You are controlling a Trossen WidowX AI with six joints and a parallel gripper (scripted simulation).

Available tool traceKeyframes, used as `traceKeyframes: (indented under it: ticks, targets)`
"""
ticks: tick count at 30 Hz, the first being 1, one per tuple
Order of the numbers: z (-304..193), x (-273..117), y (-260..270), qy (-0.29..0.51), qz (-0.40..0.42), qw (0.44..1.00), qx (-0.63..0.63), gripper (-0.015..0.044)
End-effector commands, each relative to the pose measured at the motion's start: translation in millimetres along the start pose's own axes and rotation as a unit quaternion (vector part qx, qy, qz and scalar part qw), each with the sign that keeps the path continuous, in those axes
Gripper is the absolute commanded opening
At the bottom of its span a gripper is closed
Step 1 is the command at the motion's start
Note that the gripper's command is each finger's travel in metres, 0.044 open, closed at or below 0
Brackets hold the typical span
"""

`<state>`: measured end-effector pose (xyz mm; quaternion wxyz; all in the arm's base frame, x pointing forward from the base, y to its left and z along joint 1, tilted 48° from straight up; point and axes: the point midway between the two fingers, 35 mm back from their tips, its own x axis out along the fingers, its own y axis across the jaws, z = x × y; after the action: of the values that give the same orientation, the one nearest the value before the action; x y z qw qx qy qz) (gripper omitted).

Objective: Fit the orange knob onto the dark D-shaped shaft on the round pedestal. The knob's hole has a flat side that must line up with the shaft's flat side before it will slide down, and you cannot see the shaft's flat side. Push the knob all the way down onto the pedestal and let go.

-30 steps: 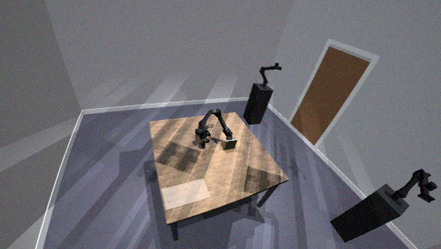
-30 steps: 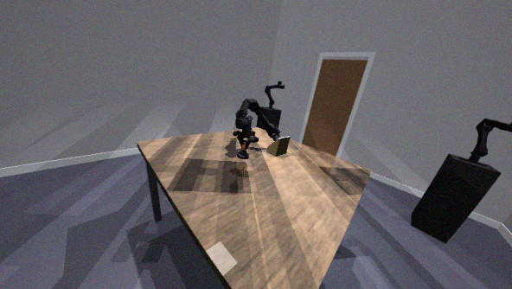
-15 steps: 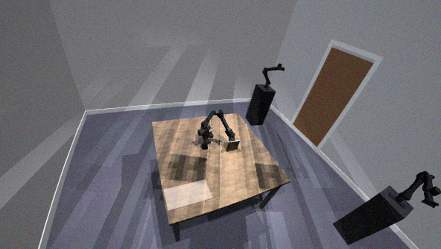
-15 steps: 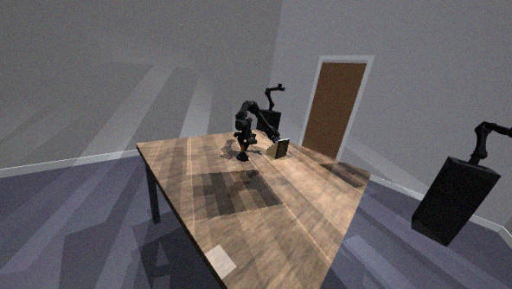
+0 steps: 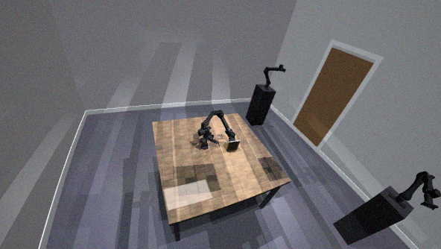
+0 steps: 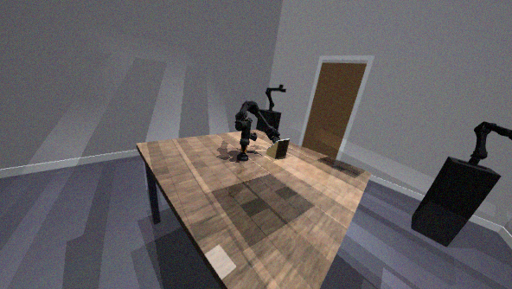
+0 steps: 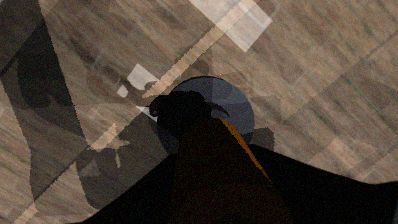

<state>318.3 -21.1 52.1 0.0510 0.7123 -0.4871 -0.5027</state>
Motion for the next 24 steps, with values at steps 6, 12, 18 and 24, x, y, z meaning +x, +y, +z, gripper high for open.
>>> traceKeyframes:
  ticks: [6,12,18,24]
  targets:
    - [0.1,-0.7,0.4,0.0,-0.003,0.895,0.445,0.0]
    - [-0.8,-2.7,1.0,0.0,-0.003,0.796,0.606,0.0]
    - [-1.9,-4.2,1.6,-0.001,-0.003,0.677,0.736,0.0]
    - [-2.4,-4.7,1.9,-0.001,-0.003,0.564,0.825,0.0]
